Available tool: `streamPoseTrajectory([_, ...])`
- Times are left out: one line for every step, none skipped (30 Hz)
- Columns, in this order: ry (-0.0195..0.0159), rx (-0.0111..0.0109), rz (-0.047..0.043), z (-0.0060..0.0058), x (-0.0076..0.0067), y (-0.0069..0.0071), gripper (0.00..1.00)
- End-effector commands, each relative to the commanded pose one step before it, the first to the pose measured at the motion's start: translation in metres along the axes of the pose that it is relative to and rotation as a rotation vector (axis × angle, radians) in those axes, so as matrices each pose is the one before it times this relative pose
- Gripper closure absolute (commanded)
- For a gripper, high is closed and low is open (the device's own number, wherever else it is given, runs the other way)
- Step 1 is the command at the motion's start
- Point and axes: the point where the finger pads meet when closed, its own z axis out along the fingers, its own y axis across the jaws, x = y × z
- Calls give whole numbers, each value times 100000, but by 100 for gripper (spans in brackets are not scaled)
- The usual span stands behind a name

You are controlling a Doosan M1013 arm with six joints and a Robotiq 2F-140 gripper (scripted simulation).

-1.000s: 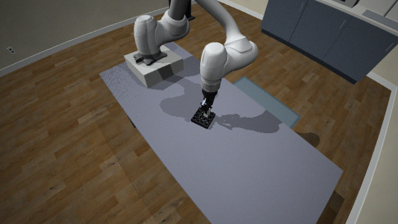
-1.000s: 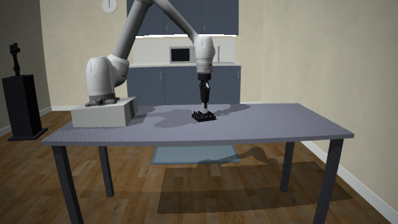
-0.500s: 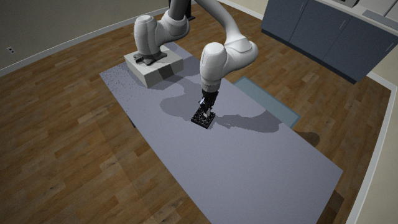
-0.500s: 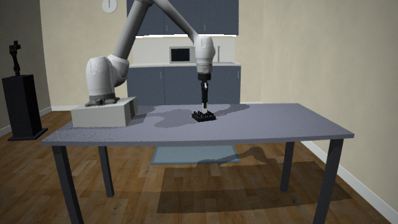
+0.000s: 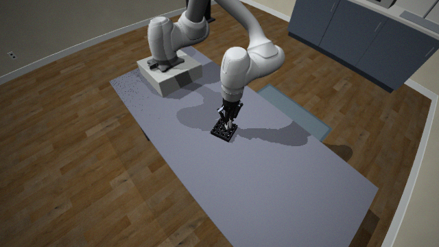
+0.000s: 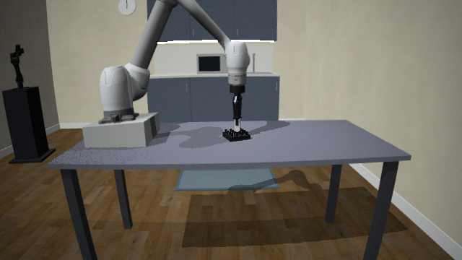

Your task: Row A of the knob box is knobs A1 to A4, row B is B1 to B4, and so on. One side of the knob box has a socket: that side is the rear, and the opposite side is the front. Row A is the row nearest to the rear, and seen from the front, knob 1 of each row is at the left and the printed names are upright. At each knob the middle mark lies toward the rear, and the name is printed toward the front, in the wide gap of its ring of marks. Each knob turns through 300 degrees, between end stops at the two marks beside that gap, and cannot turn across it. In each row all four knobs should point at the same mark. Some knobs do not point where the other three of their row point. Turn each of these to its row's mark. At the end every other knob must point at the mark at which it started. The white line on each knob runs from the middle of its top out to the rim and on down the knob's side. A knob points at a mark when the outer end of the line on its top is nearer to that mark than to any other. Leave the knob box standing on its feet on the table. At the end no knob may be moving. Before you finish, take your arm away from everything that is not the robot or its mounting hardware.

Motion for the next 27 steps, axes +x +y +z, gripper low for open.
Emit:
streamPoseTrajectory([72, -555, 11649, -10, 1, -10, 95])
streamPoseTrajectory([0, 0, 2697, 0, 0, 0, 95])
streamPoseTrajectory([0, 0, 2702, 0, 0, 0, 95])
streamPoseTrajectory([0, 0, 2703, 0, 0, 0, 95])
streamPoseTrajectory([0, 0, 2702, 0, 0, 0, 95])
streamPoseTrajectory([0, 0, 2697, 0, 0, 0, 95])
streamPoseTrajectory([0, 0, 2688, 0, 0, 0, 95])
streamPoseTrajectory([0, 0, 0, 0, 0, 0, 95])
streamPoseTrajectory([0, 0, 0, 0, 0, 0, 95])
streamPoseTrajectory([0, 0, 2677, 0, 0, 0, 95])
streamPoseTrajectory([0, 0, 2662, 0, 0, 0, 95])
streamPoseTrajectory([0, 0, 2645, 0, 0, 0, 95])
streamPoseTrajectory([0, 0, 2624, 0, 0, 0, 95])
streamPoseTrajectory([0, 0, 2600, 0, 0, 0, 95])
streamPoseTrajectory([0, 0, 2572, 0, 0, 0, 95])
streamPoseTrajectory([0, 0, 2542, 0, 0, 0, 95])
streamPoseTrajectory([0, 0, 2509, 0, 0, 0, 95])
streamPoseTrajectory([0, 0, 2473, 0, 0, 0, 95])
streamPoseTrajectory([0, 0, 2434, 0, 0, 0, 95])
streamPoseTrajectory([0, 0, 2392, 0, 0, 0, 95])
streamPoseTrajectory([0, 0, 2348, 0, 0, 0, 95])
streamPoseTrajectory([0, 0, 2301, 0, 0, 0, 95])
streamPoseTrajectory([0, 0, 2251, 0, 0, 0, 95])
streamPoseTrajectory([0, 0, 2199, 0, 0, 0, 95])
streamPoseTrajectory([0, 0, 0, 0, 0, 0, 95])
streamPoseTrajectory([0, 0, 0, 0, 0, 0, 95])
streamPoseTrajectory([0, 0, 2145, 0, 0, 0, 95])
